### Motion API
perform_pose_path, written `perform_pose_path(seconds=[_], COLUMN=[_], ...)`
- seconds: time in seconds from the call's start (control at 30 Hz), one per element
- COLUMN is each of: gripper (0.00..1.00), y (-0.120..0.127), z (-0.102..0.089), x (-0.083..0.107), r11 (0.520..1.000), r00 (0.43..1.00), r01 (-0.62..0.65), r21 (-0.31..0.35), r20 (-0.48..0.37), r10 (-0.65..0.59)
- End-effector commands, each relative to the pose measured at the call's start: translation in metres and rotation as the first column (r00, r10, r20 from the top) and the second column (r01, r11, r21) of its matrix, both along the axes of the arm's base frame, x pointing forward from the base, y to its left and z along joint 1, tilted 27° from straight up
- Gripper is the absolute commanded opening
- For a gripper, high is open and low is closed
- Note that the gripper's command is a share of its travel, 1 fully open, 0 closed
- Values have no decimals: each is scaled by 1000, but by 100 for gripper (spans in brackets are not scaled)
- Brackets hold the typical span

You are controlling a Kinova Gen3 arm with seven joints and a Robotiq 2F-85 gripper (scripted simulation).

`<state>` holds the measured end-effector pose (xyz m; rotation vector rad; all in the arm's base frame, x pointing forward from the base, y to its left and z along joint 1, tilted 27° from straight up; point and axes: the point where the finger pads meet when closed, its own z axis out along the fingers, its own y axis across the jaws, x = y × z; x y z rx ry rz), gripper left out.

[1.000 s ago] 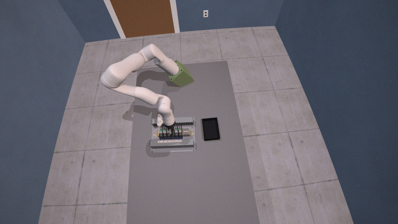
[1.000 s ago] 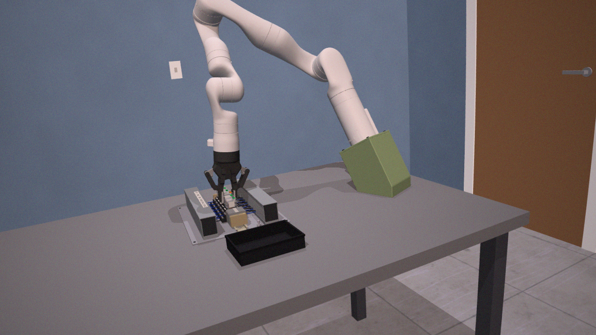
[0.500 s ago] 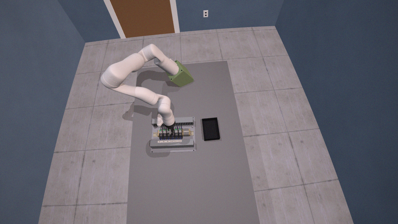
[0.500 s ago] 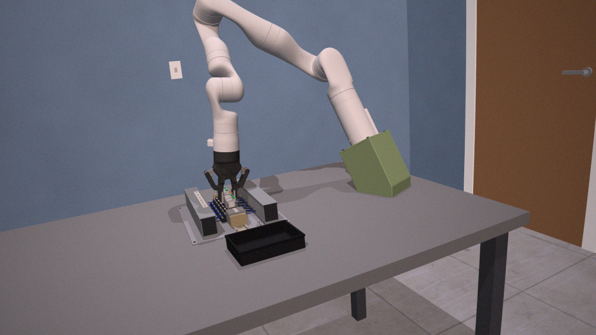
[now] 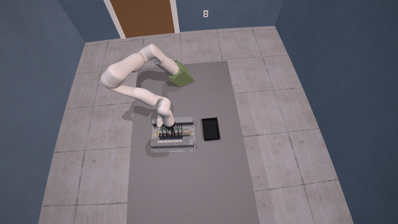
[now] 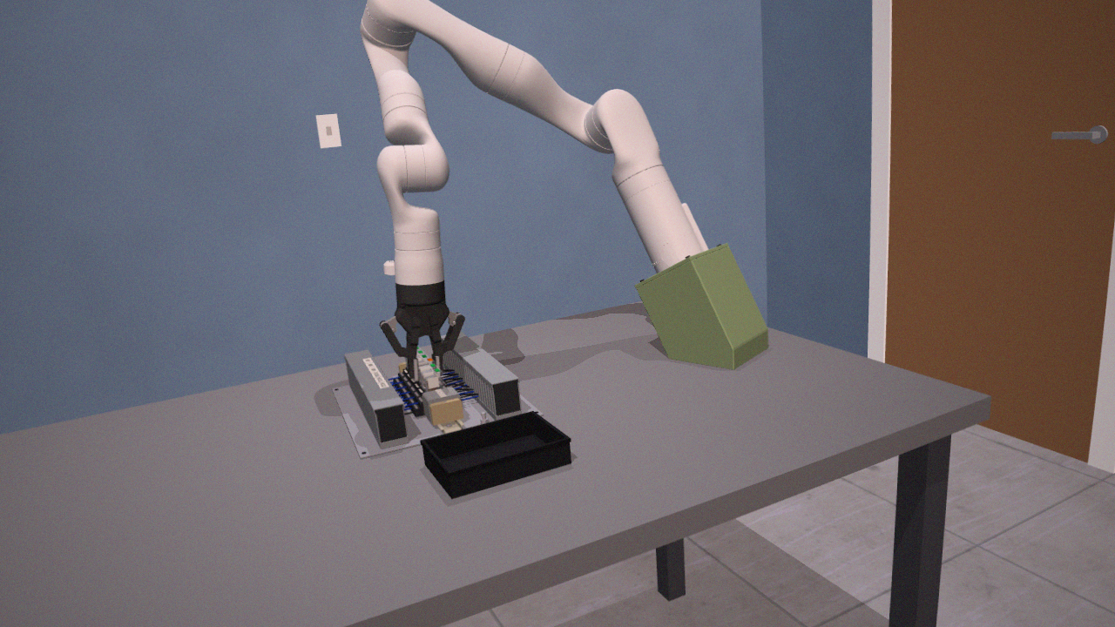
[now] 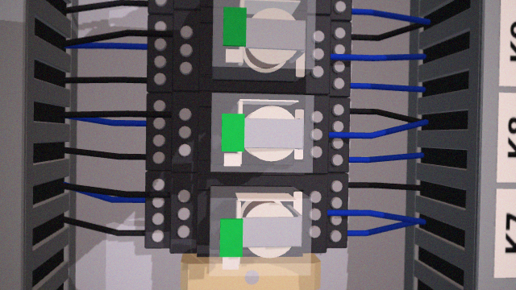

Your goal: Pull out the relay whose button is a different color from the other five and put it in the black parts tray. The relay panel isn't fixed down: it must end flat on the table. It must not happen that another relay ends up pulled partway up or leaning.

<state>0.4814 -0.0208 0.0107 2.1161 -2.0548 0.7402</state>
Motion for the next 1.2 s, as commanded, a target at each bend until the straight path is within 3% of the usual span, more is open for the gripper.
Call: perform_pose_path(seconds=[0.0,1.17], gripper=[0,0], y=[0,1], z=[0,0], x=[1,3], r11=[1000,1000], r00=[1000,998], r01=[-1,22], r21=[-1,-1], r20=[-6,-59], r10=[1,-22])
